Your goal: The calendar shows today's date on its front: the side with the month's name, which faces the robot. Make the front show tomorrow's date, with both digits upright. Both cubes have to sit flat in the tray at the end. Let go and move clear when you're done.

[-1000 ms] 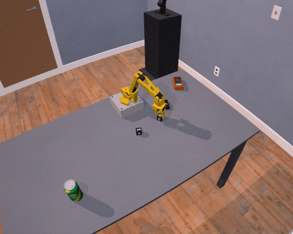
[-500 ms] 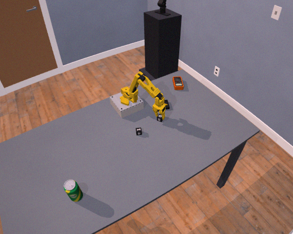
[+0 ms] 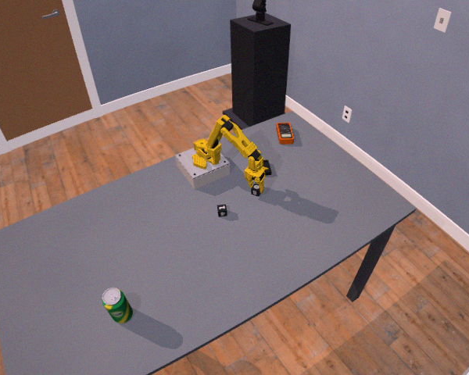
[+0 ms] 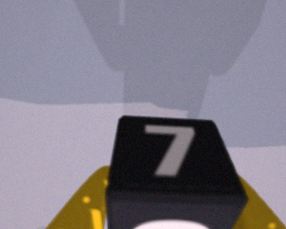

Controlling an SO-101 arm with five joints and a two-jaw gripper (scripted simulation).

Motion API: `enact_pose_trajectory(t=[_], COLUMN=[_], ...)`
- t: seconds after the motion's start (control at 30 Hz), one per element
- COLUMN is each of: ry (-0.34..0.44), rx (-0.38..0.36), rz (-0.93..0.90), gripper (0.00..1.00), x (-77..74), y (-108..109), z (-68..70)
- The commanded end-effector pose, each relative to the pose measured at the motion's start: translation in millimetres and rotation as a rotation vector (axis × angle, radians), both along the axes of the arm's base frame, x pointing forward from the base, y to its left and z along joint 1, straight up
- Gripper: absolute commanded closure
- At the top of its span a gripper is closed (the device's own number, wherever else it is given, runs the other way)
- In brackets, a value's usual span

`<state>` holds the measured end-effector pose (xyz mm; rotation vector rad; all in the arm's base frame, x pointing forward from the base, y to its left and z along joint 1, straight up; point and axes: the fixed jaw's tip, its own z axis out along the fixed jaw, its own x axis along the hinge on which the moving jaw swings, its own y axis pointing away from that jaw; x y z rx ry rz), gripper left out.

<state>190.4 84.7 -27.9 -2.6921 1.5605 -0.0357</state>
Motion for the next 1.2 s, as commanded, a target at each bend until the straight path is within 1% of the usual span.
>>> enact_pose_trajectory(t=[0.0,0.17,0.47,0.73,1.17], ry=[0.022,0.022,0.022,0.022,0.022], rx=[-0.009,-0.009,-0.009,-0.009,-0.009], rz=[-0.008,-0.008,-0.008,-0.008,-0.008], gripper=[1.00,1.00,1.00,1.00,1.00], x=[-4.0,-4.0,-4.0,-3.9,-3.9], y=[-3.8,-3.8,-3.8,-3.8,-3.7], z=[-7.0,-10.0,-11.0,-15.9,-18.7])
